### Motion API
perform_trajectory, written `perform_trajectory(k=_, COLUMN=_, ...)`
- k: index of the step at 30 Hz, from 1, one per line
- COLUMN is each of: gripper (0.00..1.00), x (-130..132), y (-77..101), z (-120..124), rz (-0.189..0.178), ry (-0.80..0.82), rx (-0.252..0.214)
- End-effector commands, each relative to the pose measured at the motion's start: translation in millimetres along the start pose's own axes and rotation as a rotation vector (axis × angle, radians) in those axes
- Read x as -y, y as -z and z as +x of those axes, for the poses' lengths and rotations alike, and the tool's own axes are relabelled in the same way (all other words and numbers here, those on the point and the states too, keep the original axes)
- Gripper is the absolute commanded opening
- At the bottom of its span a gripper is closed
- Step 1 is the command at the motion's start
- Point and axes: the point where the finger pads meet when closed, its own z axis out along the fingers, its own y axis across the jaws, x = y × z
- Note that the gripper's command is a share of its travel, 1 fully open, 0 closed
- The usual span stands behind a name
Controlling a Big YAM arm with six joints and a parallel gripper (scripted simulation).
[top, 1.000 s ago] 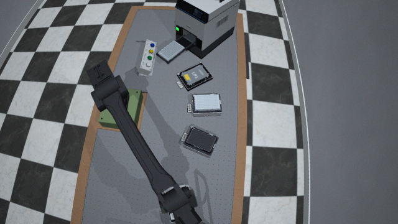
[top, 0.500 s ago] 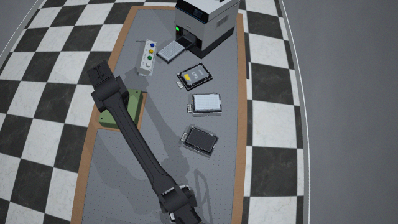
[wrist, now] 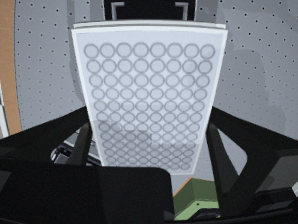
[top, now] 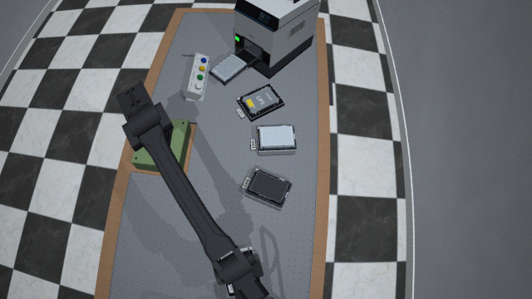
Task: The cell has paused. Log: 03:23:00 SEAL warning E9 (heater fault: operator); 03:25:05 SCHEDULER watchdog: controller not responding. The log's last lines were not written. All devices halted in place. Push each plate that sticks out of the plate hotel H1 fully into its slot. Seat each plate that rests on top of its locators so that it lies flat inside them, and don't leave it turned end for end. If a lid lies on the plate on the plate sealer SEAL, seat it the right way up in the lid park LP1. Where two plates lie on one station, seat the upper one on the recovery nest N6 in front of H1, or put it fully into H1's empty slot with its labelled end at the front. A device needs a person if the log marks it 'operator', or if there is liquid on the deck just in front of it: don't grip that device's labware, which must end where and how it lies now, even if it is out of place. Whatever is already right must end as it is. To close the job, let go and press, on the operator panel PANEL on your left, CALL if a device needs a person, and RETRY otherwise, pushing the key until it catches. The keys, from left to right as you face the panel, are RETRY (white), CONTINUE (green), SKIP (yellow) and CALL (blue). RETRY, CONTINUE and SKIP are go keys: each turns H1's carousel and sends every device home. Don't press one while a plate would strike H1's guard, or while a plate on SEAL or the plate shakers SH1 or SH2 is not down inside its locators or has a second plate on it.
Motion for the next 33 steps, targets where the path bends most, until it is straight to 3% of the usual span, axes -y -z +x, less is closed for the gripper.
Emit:
perform_trajectory(k=1, gripper=0.84, x=6, y=-4.5, z=-7, rz=-0.002, ry=-0.002, rx=0.015)
perform_trajectory(k=5, gripper=0.84, x=6, y=-15.0, z=-7, rz=0.002, ry=-0.002, rx=0.005)
perform_trajectory(k=33, gripper=0.84, x=6, y=-40.1, z=-7, rz=0.002, ry=-0.002, rx=0.004)
